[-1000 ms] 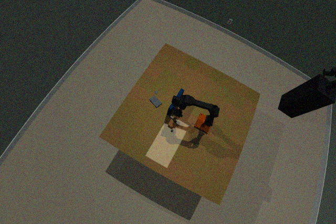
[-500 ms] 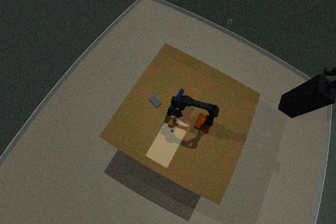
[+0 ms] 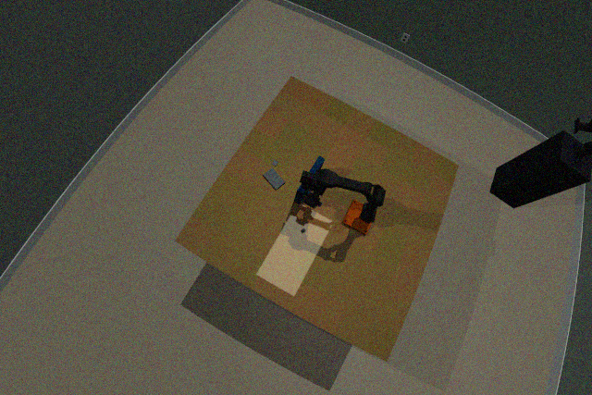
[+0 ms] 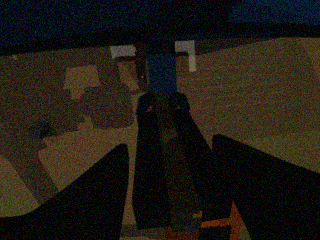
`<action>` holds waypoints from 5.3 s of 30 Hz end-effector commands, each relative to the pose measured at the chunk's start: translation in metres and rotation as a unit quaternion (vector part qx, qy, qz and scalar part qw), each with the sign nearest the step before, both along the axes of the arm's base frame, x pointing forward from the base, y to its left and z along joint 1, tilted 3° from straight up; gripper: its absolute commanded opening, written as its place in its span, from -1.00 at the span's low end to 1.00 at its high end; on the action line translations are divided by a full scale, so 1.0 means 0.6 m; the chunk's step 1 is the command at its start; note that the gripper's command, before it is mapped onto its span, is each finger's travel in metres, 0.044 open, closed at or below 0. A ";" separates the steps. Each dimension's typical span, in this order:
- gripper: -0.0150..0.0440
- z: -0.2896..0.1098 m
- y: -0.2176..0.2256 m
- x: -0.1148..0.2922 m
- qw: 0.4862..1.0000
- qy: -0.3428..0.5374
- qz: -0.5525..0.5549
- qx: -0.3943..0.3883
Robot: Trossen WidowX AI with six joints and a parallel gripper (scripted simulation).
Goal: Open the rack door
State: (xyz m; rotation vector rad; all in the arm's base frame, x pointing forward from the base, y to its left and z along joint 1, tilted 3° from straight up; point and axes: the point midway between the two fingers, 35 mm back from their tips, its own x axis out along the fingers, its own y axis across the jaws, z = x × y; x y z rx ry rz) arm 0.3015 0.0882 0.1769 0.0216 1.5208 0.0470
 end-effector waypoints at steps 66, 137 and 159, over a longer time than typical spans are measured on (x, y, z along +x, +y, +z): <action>-0.46 -0.004 0.001 0.000 0.572 -0.036 0.819 -0.037; 0.46 -0.004 0.001 0.000 0.935 0.018 -0.354 0.018; 0.46 -0.004 0.001 0.000 0.645 0.037 -0.763 0.037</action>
